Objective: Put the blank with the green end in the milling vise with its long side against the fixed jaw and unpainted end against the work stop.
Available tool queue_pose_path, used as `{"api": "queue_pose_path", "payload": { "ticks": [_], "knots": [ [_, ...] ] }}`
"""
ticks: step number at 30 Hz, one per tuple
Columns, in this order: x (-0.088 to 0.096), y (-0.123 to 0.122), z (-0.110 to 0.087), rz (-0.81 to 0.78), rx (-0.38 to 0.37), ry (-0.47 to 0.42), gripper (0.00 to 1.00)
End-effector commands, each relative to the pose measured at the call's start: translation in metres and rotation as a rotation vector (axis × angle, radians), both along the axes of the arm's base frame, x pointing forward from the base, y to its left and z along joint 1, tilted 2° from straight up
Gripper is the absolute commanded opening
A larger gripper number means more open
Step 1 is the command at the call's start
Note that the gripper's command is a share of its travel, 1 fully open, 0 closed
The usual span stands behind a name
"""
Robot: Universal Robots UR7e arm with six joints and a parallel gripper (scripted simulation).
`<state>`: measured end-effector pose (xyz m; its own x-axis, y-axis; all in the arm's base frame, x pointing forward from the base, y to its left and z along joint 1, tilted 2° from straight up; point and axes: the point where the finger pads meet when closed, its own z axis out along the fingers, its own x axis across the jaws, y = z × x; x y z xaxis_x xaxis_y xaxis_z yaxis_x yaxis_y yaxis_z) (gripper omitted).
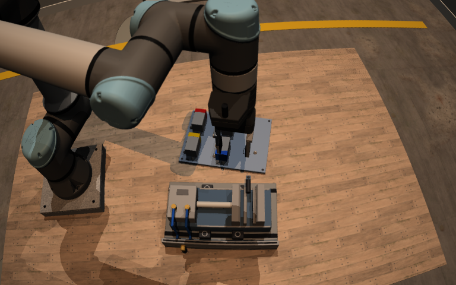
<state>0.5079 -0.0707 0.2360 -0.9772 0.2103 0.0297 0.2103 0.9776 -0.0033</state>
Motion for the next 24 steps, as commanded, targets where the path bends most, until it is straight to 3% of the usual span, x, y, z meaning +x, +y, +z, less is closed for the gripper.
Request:
{"api": "queue_pose_path", "payload": {
  "ticks": [1,10,15,24],
  "knots": [
    [-0.005,0.022,0.005,-0.001,-0.001,-0.002,1.00],
    [-0.005,0.022,0.005,-0.001,-0.001,-0.002,1.00],
    [-0.017,0.068,0.012,-0.001,-0.001,-0.002,1.00],
    [-0.017,0.068,0.012,-0.001,-0.001,-0.002,1.00]
  ]
}}
